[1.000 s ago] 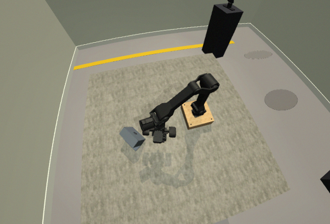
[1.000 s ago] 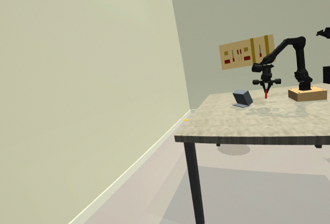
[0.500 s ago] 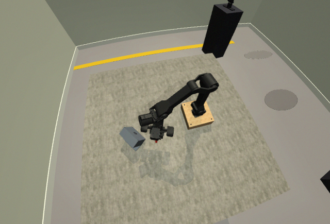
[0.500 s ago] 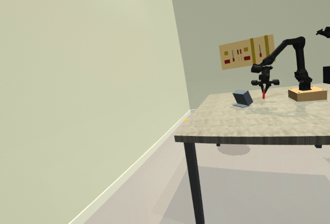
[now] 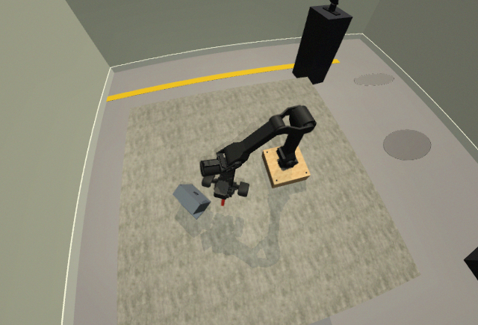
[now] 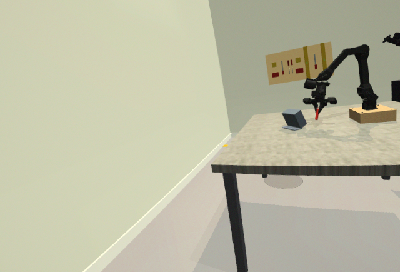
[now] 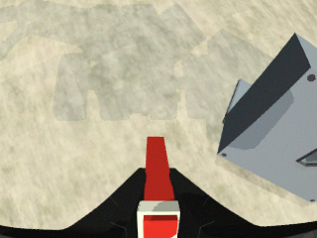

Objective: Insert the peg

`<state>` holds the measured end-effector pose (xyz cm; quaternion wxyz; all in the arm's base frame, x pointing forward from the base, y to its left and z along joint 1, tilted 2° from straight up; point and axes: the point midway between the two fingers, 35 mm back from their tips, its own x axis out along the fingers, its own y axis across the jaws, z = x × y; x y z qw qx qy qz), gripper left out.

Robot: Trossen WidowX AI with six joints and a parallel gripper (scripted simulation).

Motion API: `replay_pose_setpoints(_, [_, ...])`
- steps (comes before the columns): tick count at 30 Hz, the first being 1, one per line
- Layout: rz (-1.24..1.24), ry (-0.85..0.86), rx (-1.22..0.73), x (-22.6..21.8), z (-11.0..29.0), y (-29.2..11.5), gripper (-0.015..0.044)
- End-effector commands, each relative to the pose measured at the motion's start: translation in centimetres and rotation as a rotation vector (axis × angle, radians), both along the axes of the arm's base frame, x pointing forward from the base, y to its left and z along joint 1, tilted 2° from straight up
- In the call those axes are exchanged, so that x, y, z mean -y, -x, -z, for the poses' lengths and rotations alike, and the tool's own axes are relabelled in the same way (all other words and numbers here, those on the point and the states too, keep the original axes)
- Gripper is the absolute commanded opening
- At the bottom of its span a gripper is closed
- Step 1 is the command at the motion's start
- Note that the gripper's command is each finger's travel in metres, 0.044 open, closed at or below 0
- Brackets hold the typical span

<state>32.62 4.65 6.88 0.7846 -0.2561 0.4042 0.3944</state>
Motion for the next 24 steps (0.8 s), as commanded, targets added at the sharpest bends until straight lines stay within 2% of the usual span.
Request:
replay_pose_setpoints(1, [0.026, -0.027, 0.006, 0.4, 0.2, -0.1, 0.0000])
replay_pose_setpoints(24, [0.131, -0.138, 0.078, 2.8, 0.3, -1.0, 0.0000])
